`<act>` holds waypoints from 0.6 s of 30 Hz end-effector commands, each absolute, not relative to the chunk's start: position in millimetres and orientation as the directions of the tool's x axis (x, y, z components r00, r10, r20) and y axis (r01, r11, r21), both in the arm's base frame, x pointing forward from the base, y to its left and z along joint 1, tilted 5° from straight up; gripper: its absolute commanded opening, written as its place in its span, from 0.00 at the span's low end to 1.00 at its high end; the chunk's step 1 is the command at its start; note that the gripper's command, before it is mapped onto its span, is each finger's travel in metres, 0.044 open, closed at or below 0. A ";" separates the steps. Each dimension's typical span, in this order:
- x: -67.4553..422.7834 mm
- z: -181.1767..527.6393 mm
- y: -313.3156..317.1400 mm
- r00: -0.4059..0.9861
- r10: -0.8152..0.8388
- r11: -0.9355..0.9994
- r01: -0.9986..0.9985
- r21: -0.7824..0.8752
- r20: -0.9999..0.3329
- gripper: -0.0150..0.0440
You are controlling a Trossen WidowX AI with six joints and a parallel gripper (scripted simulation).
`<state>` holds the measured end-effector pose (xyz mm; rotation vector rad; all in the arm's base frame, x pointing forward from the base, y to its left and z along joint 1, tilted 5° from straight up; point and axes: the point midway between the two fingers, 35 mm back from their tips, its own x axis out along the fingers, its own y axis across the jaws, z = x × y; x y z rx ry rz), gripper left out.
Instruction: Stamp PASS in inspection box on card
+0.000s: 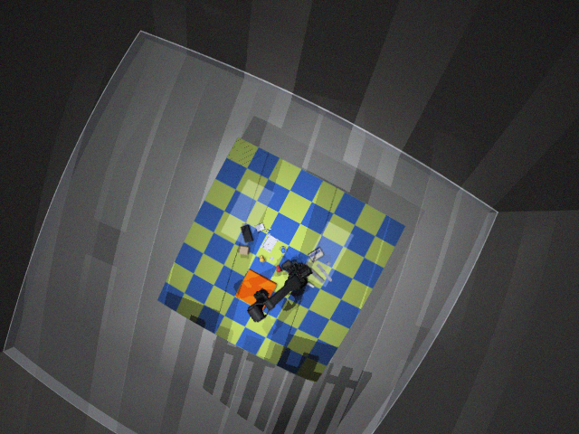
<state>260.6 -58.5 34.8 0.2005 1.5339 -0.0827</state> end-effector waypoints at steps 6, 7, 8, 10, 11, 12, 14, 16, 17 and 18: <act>260.3 31.7 -57.7 0.036 0.075 0.980 0.181 0.081 -0.997 0.25; 260.3 31.7 -57.7 0.036 0.075 0.980 0.181 0.081 -0.997 0.25; 260.3 31.9 -57.7 0.036 0.075 0.980 0.181 0.081 -0.997 0.25; 260.3 32.2 -57.7 0.036 0.075 0.980 0.181 0.081 -0.997 0.25; 260.3 32.6 -57.7 0.036 0.075 0.980 0.181 0.081 -0.997 0.25; 260.3 33.1 -57.8 0.036 0.075 0.980 0.181 0.081 -0.997 0.25; 260.3 34.1 -57.9 0.036 0.075 0.980 0.181 0.081 -0.997 0.25; 260.3 35.1 -57.9 0.036 0.075 0.980 0.181 0.081 -0.997 0.25; 260.3 35.6 -58.0 0.036 0.075 0.980 0.181 0.081 -0.997 0.25; 260.3 36.1 -58.0 0.036 0.075 0.980 0.181 0.081 -0.997 0.25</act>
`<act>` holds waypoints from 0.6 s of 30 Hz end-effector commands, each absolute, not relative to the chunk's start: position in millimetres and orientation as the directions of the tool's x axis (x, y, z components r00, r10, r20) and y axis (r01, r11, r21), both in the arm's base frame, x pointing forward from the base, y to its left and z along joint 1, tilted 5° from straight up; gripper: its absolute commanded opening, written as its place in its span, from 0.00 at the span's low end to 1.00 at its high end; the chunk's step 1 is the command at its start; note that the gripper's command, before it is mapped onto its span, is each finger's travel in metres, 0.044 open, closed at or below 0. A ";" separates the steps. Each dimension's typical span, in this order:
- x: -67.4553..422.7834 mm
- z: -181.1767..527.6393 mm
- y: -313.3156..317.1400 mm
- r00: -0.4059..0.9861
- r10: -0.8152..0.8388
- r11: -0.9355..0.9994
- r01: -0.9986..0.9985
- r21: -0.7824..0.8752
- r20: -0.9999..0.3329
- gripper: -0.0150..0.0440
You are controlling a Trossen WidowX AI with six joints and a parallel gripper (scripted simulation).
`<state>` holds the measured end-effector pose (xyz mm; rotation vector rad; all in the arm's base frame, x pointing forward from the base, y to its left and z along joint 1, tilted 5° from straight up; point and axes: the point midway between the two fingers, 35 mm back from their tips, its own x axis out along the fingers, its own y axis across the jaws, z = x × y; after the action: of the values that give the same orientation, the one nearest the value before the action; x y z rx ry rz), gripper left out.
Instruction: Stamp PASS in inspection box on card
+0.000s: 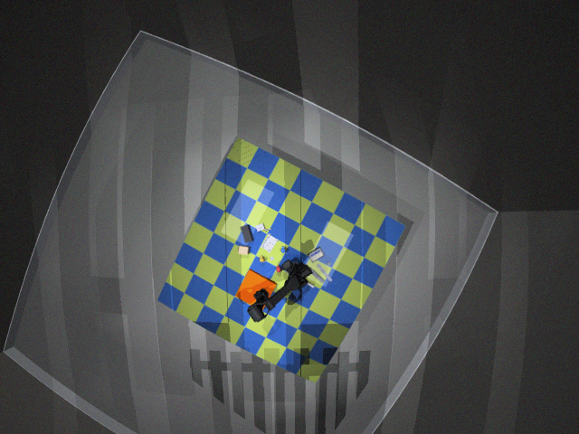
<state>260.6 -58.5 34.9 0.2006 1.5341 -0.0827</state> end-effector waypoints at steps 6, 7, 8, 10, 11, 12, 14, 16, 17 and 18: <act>260.2 38.9 -58.2 0.036 0.075 0.980 0.181 0.081 -0.997 0.25; 260.2 39.4 -58.3 0.036 0.075 0.980 0.181 0.081 -0.997 0.25; 260.2 39.9 -58.3 0.036 0.075 0.980 0.181 0.081 -0.997 0.25; 260.1 40.8 -58.4 0.036 0.075 0.980 0.181 0.080 -0.997 0.25; 260.1 41.3 -58.4 0.036 0.075 0.980 0.181 0.080 -0.997 0.25; 260.1 41.8 -58.4 0.036 0.075 0.980 0.181 0.080 -0.997 0.25; 260.0 42.7 -58.5 0.036 0.075 0.980 0.181 0.080 -0.997 0.25; 260.0 43.6 -58.6 0.036 0.075 0.980 0.181 0.080 -0.997 0.25; 260.0 43.8 -58.6 0.036 0.075 0.980 0.181 0.080 -0.997 0.25; 260.0 44.1 -58.6 0.036 0.075 0.980 0.181 0.080 -0.997 0.25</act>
<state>259.1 -58.6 41.8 0.2032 1.5391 -0.0838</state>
